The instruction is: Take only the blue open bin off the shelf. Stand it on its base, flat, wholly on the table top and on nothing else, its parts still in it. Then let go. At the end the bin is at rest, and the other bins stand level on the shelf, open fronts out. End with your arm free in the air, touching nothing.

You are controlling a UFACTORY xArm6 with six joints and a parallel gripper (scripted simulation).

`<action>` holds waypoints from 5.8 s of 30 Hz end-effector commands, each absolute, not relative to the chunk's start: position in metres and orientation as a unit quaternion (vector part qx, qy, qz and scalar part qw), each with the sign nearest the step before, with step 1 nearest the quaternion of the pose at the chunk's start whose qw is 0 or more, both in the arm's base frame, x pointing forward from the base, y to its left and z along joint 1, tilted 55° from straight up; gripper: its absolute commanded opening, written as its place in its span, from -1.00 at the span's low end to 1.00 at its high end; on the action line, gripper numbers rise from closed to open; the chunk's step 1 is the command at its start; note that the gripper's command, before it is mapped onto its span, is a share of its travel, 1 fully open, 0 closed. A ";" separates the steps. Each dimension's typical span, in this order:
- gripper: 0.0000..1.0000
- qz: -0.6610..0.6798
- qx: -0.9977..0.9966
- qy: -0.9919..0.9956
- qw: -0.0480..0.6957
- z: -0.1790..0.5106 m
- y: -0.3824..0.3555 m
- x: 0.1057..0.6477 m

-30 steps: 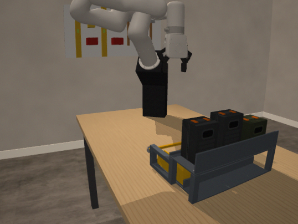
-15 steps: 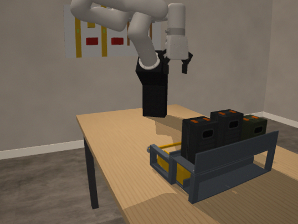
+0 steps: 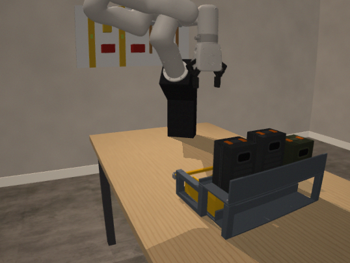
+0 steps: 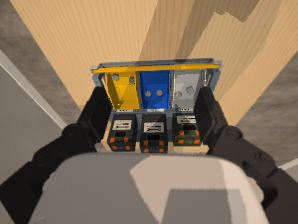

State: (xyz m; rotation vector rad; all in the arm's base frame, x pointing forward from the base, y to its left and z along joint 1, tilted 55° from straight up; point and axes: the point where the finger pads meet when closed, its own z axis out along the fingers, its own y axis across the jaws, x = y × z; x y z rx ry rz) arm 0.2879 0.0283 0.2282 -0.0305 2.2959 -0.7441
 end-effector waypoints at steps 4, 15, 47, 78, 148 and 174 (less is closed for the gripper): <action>1.00 -0.287 -0.012 0.889 0.357 0.228 0.029 0.290; 1.00 -0.287 -0.012 0.889 0.357 0.227 0.029 0.290; 1.00 -0.331 -0.127 0.880 0.316 0.225 0.029 0.292; 1.00 -0.295 -0.029 0.888 0.351 0.226 0.029 0.292; 1.00 -0.082 0.415 0.786 0.451 0.226 0.029 0.292; 1.00 0.025 0.585 0.669 0.457 0.226 0.029 0.292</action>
